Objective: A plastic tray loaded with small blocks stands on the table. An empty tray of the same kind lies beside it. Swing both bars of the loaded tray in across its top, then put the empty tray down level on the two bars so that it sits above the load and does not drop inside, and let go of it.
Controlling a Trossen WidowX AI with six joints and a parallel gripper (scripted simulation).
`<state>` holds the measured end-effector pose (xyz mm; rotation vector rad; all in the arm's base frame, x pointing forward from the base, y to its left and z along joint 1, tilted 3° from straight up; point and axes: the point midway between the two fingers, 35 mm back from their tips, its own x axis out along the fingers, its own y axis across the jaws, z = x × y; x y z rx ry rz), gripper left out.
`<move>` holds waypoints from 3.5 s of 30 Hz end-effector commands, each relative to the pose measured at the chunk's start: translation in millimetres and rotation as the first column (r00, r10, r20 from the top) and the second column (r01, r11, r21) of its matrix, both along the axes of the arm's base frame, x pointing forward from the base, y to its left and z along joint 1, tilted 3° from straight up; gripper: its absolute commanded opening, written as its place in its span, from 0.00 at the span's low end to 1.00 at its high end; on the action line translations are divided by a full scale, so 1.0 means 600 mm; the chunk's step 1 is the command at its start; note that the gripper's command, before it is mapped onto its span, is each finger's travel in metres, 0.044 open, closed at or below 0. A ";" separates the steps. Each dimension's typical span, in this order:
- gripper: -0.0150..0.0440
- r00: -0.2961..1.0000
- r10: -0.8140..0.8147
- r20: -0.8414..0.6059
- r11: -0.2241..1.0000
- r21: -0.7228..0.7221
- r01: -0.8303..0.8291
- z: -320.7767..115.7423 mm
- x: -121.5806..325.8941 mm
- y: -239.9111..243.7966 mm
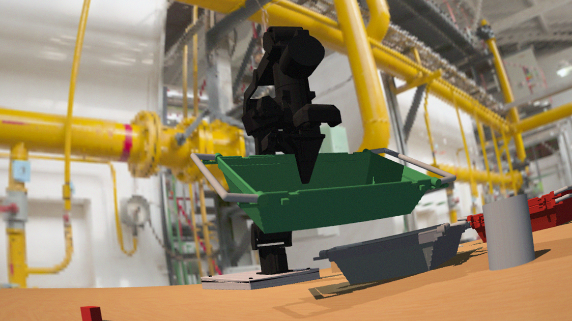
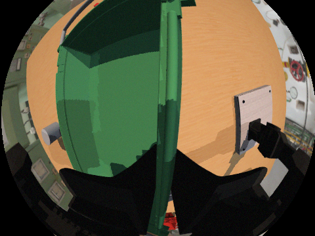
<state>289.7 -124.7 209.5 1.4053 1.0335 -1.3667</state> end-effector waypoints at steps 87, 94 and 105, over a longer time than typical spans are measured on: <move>0.25 0.836 0.548 0.019 0.836 -0.049 -0.547 0.015 0.040 0.242; 0.25 0.836 0.548 0.019 0.836 -0.049 -0.547 0.004 0.042 0.242; 0.25 0.836 0.548 0.019 0.836 -0.049 -0.547 -0.019 0.043 0.242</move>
